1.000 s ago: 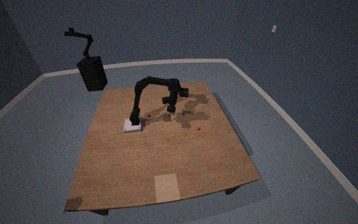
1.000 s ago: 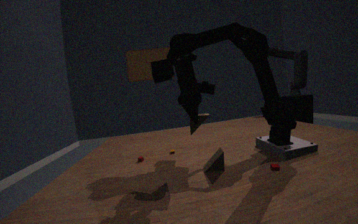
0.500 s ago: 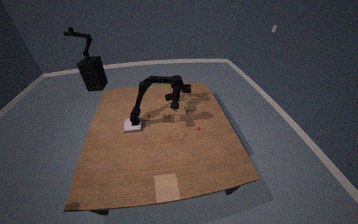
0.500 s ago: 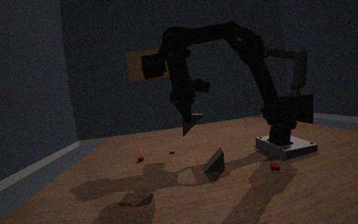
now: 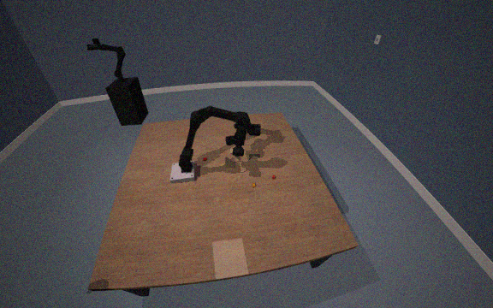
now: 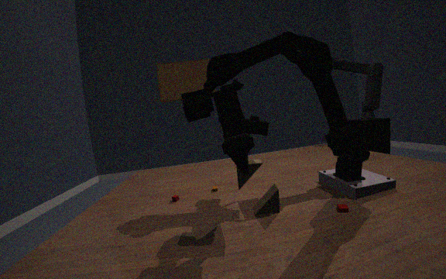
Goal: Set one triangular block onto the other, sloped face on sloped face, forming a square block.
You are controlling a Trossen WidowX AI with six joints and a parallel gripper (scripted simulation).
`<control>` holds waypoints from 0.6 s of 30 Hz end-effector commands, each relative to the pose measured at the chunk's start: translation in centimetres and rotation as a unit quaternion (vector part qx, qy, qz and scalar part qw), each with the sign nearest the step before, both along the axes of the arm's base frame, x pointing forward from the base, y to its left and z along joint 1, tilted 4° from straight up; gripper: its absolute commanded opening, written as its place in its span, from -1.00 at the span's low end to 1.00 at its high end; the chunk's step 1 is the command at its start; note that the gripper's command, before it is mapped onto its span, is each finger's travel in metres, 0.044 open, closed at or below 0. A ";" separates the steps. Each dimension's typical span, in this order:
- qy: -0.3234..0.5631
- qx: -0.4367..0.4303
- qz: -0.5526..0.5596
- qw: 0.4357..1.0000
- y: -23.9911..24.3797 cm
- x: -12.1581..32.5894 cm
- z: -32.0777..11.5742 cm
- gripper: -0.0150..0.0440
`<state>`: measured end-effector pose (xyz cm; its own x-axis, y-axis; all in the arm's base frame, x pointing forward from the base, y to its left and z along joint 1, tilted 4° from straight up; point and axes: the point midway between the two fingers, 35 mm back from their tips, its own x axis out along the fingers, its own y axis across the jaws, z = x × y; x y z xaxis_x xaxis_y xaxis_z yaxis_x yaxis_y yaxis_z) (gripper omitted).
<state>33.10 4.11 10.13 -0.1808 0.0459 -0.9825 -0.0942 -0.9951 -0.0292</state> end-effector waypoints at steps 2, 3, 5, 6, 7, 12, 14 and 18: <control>0.004 0.003 0.004 1.000 0.2 -0.9 -1.4 -0.49; 0.005 0.002 0.004 1.000 0.2 -1.0 -1.7 -0.49; 0.006 0.002 0.005 1.000 0.2 -1.1 -1.9 -0.49; 0.006 0.002 0.005 1.000 0.2 -1.2 -1.9 -0.49; 0.006 0.002 0.005 1.000 0.2 -1.2 -2.2 -0.49; 0.007 0.002 0.005 1.000 0.4 -1.9 -4.1 -0.49; 0.007 0.002 0.005 1.000 0.5 -2.1 -4.6 -0.49; 0.005 0.003 0.005 1.000 0.5 -2.1 -4.6 -0.49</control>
